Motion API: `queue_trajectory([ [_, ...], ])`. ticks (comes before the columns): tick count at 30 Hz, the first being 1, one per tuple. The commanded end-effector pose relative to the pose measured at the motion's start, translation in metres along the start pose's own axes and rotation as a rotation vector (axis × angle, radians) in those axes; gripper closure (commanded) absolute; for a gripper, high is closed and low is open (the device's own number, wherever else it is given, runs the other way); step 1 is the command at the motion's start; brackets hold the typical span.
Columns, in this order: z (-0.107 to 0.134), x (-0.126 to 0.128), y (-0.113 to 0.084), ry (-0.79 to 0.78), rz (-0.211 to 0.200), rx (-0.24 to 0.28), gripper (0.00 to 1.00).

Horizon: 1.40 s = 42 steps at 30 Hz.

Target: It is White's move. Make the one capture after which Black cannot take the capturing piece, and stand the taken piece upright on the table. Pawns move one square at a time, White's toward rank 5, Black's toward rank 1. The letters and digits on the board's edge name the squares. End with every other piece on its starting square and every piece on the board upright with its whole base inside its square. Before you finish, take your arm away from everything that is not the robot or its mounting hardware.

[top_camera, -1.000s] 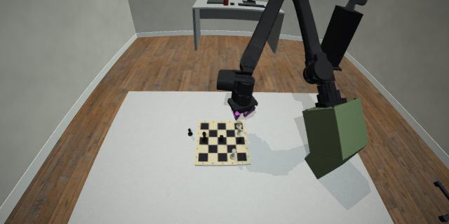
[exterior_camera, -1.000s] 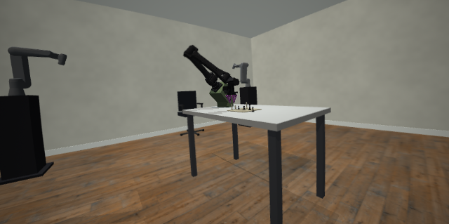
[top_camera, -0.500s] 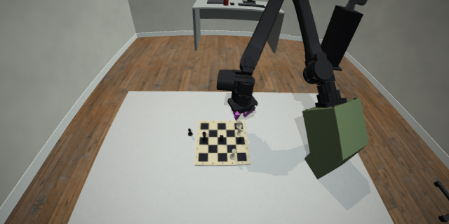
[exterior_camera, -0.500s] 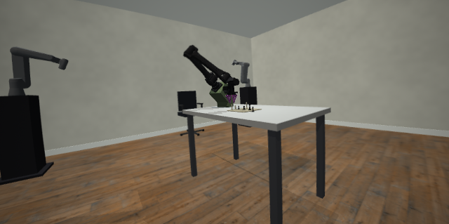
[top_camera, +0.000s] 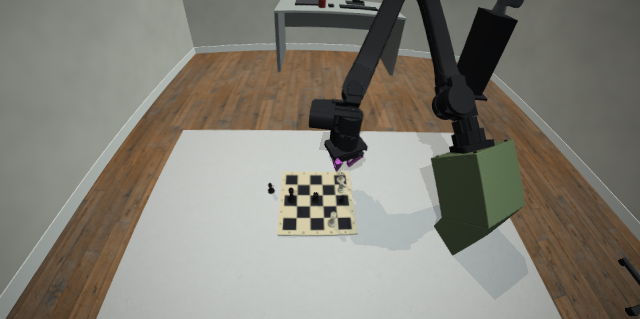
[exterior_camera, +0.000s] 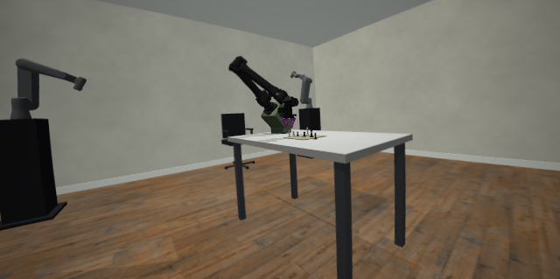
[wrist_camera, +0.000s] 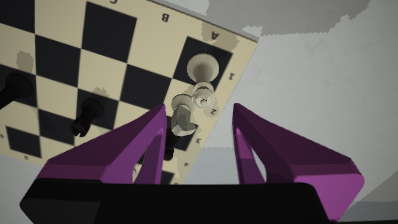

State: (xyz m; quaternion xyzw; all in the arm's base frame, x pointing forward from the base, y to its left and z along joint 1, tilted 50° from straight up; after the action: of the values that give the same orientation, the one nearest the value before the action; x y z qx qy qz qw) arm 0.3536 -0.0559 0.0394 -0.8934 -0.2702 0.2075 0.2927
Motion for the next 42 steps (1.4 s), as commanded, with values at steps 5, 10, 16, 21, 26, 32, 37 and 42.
queue_trajectory([
  [5,0.0021,-0.0048,0.0051,0.009,0.011,0.003,0.59],
  [10,0.0027,-0.0054,0.0041,0.019,0.009,0.001,0.59],
  [16,0.0064,-0.0015,0.0011,0.008,-0.001,-0.002,0.59],
  [21,0.0054,-0.0014,0.0005,0.008,-0.002,-0.003,0.59],
  [26,0.0054,-0.0014,0.0005,0.008,-0.002,-0.003,0.59],
  [32,0.0054,-0.0014,0.0005,0.008,-0.002,-0.003,0.59],
  [37,0.0054,-0.0014,0.0005,0.008,-0.002,-0.003,0.59],
  [42,0.0054,-0.0014,0.0005,0.008,-0.002,-0.003,0.59],
])
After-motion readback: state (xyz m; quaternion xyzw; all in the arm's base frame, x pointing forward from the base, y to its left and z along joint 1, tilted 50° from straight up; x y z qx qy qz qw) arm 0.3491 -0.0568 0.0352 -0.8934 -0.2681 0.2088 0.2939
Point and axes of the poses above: the point where the finger pads meet when closed, its own y axis out along the fingers, its own x axis across the jaws, z = x × y, the point moved 1 cm from there along -y, back along the fingers, and after that the axes turned 12 degrees about -y, right-handed, at the moved point
